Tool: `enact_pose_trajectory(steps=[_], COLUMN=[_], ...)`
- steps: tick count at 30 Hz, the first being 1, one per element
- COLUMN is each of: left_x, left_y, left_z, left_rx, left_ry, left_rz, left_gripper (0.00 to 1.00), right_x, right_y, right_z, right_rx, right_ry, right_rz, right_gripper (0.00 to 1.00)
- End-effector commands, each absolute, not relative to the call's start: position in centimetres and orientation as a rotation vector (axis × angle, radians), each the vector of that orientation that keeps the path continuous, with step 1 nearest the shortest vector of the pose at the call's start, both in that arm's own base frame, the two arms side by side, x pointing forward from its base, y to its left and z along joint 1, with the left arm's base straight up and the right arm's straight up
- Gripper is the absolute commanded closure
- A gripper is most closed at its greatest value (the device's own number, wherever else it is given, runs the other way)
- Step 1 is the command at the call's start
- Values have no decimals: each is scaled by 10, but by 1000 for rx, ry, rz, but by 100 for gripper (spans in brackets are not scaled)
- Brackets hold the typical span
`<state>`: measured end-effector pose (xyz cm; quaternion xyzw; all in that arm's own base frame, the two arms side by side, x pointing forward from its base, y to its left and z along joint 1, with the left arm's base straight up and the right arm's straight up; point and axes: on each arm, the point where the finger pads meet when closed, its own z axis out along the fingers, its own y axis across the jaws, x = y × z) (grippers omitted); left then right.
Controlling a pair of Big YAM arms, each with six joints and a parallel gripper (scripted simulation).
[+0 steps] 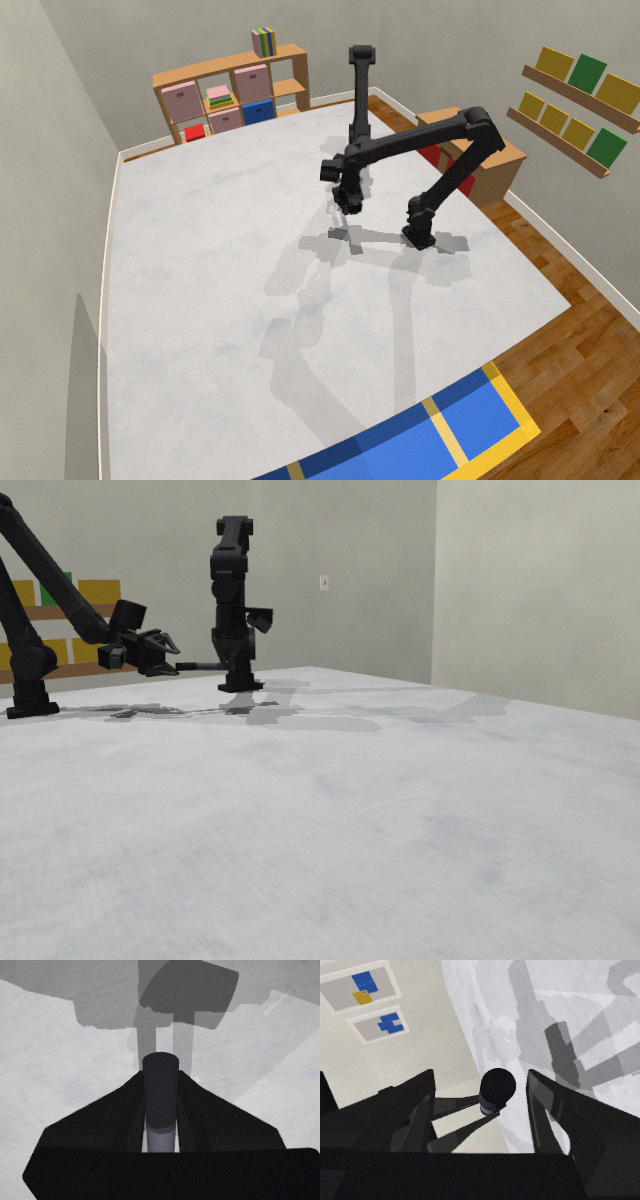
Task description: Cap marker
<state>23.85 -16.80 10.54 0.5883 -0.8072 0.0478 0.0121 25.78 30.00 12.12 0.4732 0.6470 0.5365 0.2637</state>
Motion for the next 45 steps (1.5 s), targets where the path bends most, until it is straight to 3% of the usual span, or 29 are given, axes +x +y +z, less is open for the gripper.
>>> enact_pose_trajectory(steps=[1, 39, 41, 45], left_x=[264, 267, 267, 264], left_y=[-166, -162, -162, -162], left_z=[76, 11, 10, 18], left_rx=[1489, 1344, 1344, 1352], left_ry=[-2760, -2842, -2841, -2841], left_rz=[78, 33, 31, 41], left_gripper=[89, 89, 67, 67], right_x=[236, 233, 233, 233], right_y=[297, 311, 311, 311], right_z=[124, 156, 156, 156], right_rx=[1283, 1282, 1282, 1282], right_ry=[1754, 1697, 1697, 1697], right_rz=[1478, 1535, 1535, 1535], right_gripper=[35, 35, 35, 35])
